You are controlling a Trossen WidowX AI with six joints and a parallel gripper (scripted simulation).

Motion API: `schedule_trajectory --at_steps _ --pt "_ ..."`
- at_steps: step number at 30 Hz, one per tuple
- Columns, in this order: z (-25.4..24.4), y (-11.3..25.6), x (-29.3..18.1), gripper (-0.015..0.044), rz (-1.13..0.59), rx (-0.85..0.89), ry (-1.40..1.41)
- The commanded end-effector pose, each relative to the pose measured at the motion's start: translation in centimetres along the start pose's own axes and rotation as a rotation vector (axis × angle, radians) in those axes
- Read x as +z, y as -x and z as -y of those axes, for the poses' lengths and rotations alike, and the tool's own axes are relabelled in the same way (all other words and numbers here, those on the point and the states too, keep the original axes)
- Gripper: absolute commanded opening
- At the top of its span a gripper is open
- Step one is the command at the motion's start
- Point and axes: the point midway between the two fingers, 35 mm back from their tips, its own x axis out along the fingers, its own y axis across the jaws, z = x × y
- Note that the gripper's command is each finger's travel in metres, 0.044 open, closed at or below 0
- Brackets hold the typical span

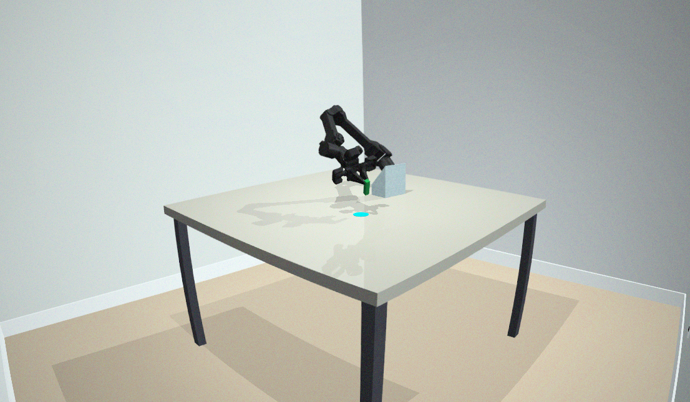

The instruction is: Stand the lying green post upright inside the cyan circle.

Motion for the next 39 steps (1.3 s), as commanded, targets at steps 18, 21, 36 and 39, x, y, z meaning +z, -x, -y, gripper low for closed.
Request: schedule_trajectory --at_steps 18,21,36,39 --pt "-0.1 1.1 0.0 0.0023 0.158 -0.032 0.057" --pt "-0.1 1.3 0.0 0.0023 0.18 -0.038 0.066" --pt "-0.2 2.4 -0.1 0.0023 0.284 -0.075 0.113" --pt "-0.3 2.6 -0.1 0.0023 0.304 -0.084 0.124"
